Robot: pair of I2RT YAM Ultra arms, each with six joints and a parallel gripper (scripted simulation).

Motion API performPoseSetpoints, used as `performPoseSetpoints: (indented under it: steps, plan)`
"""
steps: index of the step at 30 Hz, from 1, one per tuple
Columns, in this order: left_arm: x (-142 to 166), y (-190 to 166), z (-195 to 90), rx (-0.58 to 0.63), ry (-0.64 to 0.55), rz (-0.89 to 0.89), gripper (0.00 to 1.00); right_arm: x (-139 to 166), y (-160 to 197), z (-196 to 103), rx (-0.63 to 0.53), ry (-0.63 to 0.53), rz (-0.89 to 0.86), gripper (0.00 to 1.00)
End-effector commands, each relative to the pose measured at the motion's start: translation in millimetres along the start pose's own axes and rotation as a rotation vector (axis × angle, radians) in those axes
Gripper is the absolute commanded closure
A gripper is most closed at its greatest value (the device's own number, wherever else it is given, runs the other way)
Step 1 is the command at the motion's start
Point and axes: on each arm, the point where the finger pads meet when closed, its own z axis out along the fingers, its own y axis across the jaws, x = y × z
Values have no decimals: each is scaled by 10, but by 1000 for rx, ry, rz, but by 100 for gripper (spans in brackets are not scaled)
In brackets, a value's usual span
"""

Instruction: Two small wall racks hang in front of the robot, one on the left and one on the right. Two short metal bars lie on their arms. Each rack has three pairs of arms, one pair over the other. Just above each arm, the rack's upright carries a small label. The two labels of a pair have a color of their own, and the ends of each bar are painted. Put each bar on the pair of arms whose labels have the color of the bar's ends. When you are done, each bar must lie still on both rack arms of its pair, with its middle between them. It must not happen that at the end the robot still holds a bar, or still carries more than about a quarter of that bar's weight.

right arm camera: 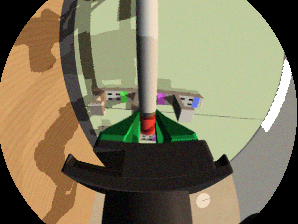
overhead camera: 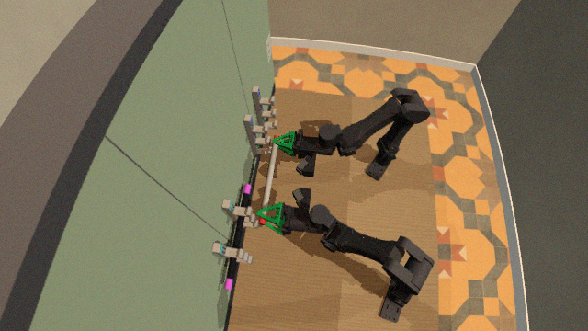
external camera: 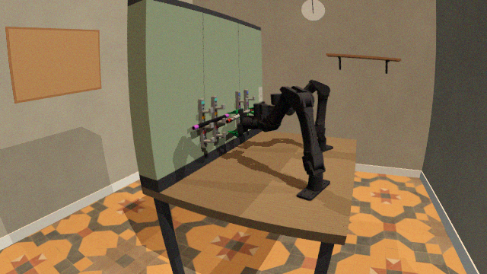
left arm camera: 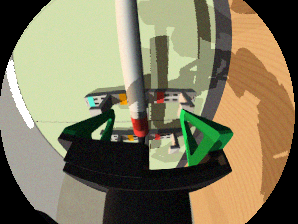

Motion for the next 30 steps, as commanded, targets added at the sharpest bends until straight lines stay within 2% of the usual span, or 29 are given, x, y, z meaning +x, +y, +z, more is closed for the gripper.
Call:
performPoseSetpoints:
  steps: [1,5,20,30]
  plan:
    - [36,252,15,-43,1,-25,0,-25,-234,24,56,-1,42,100]
    - [38,255,14,-43,1,-25,0,-23,-237,25,56,-1,42,100]
    - [26,301,-2,-43,1,-25,100,-13,-262,39,56,-1,42,100]
    - [26,300,-2,-43,1,-24,100,-6,-293,44,56,-1,42,100]
